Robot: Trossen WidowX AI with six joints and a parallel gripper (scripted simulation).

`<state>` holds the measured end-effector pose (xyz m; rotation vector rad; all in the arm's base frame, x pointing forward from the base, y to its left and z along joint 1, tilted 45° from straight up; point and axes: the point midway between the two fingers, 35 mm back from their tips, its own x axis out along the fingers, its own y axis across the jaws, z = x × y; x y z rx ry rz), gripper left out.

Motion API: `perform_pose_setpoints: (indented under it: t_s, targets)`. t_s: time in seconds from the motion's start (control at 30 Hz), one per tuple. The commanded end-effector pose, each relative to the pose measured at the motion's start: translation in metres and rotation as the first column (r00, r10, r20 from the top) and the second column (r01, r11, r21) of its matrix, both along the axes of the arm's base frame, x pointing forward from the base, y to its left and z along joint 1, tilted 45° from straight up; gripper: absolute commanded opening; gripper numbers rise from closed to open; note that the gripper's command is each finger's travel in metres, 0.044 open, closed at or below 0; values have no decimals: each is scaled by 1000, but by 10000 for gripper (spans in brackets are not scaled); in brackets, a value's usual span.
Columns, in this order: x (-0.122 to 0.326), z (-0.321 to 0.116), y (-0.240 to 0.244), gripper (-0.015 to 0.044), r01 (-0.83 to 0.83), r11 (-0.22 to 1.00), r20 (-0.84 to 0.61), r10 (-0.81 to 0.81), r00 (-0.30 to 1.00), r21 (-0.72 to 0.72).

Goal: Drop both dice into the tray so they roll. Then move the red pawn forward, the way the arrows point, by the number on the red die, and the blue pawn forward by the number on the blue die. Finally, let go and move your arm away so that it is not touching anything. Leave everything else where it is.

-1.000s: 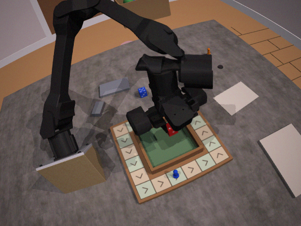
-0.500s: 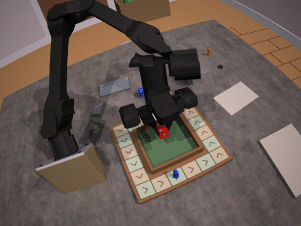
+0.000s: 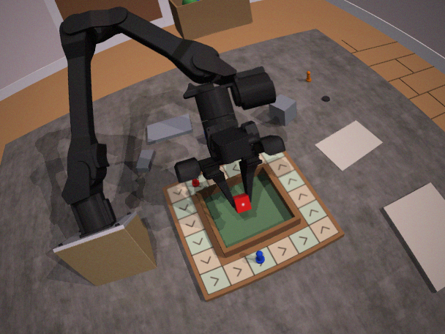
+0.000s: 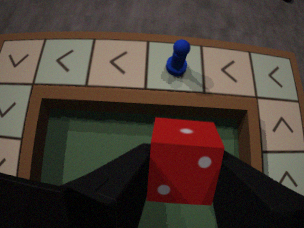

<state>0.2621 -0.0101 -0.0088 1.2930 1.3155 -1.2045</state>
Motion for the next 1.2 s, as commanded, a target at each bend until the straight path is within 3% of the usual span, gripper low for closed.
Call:
perform_pose_setpoints:
  t_s: [0.0,0.17,0.37,0.87,1.17]
  targets:
    - [-1,0,0,0,22,993,35,-18,999,-114]
    - [1,3,0,0,39,982,68,-27,997,-184]
    - [12,46,-2,0,40,982,69,-27,997,-184]
    - [11,43,0,0,35,984,73,-22,997,-177]
    - [11,45,-3,236,35,983,73,-22,997,-178]
